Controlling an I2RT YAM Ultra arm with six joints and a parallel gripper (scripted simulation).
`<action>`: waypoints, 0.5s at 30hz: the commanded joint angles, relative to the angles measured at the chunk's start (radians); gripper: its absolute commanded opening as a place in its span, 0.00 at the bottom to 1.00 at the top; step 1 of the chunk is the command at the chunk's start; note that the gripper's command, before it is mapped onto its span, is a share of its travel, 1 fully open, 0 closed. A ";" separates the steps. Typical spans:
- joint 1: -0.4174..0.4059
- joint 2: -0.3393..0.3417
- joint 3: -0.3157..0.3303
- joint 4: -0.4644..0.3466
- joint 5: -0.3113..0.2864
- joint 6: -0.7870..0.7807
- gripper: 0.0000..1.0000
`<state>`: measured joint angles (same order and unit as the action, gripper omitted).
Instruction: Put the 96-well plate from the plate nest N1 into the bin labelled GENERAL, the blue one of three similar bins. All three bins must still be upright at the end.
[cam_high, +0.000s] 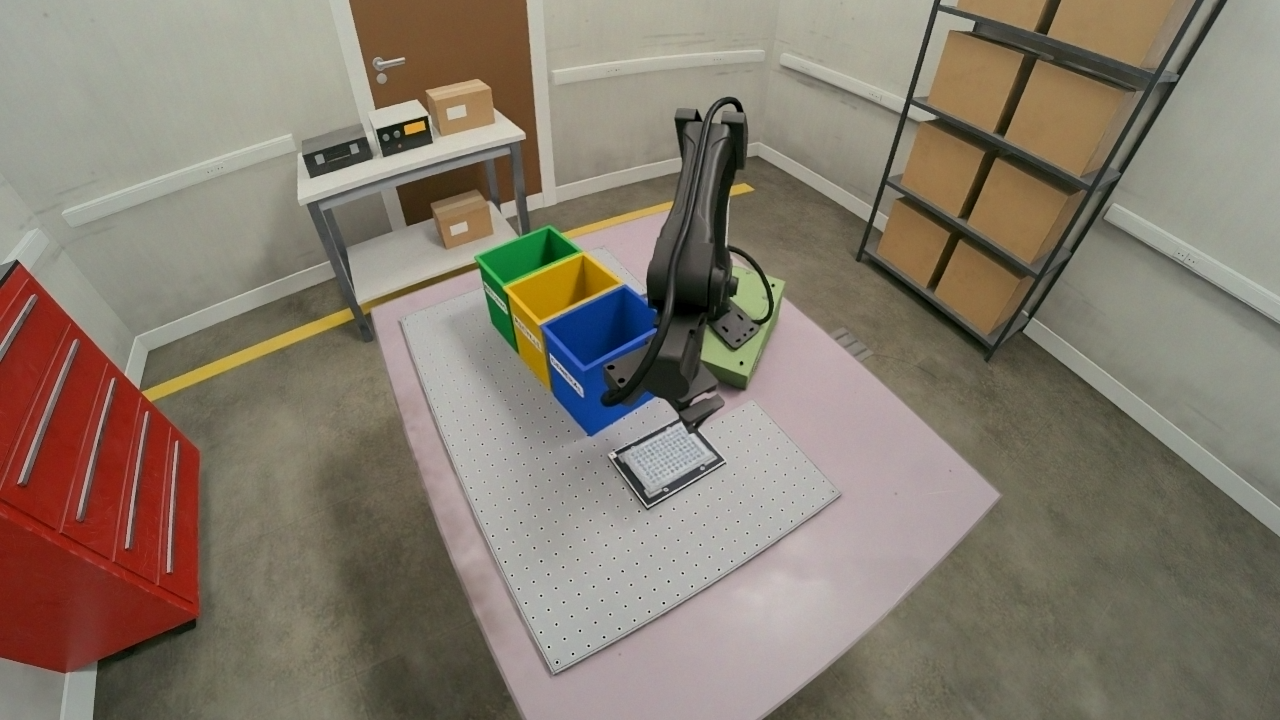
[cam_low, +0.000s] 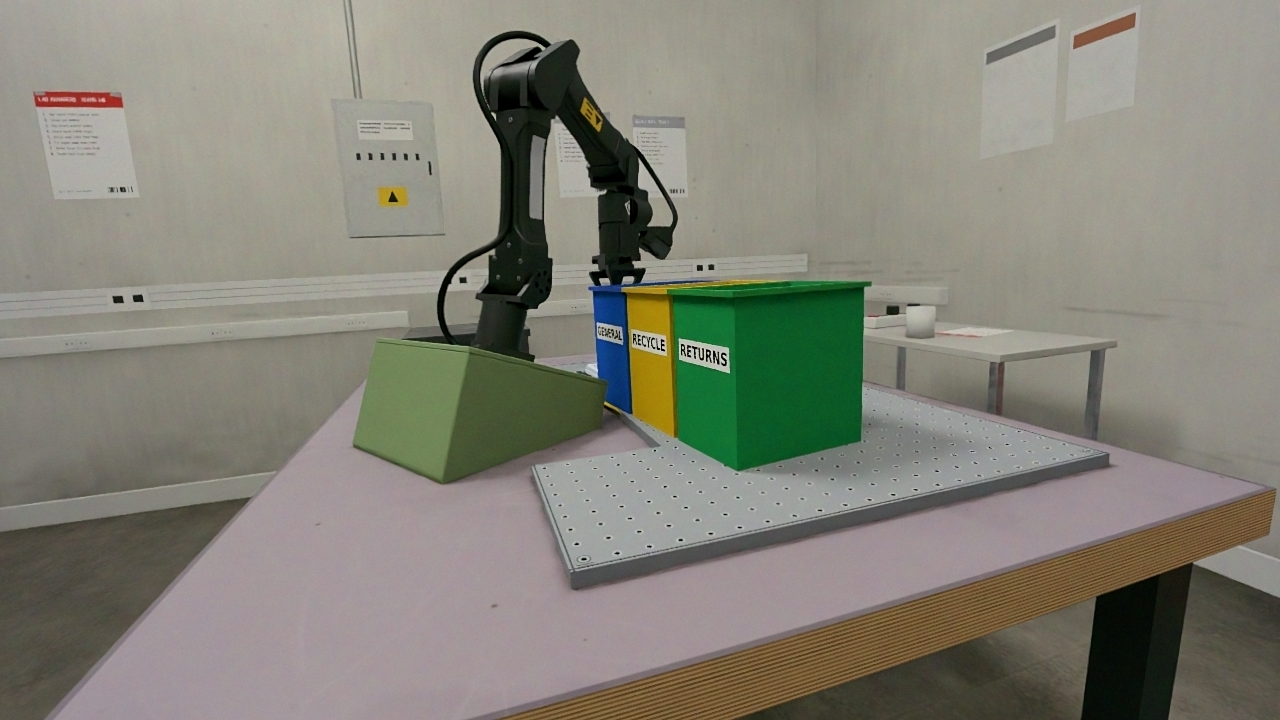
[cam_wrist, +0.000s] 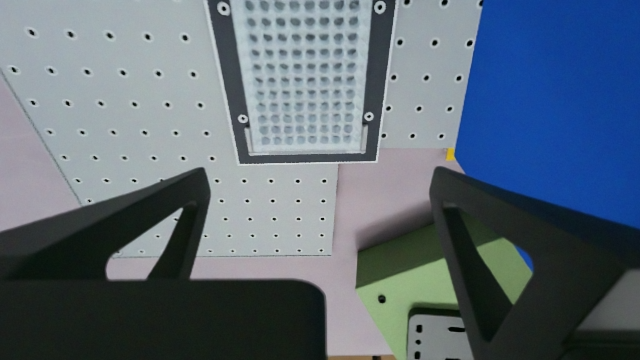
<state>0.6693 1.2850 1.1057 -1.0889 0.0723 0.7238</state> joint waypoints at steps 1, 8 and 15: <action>-0.003 -0.018 -0.012 0.054 -0.002 -0.009 1.00; -0.008 0.018 -0.024 0.075 -0.003 -0.011 1.00; -0.012 0.020 -0.064 0.125 -0.004 -0.014 1.00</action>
<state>0.6643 1.3060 1.0477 -1.0054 0.0696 0.7177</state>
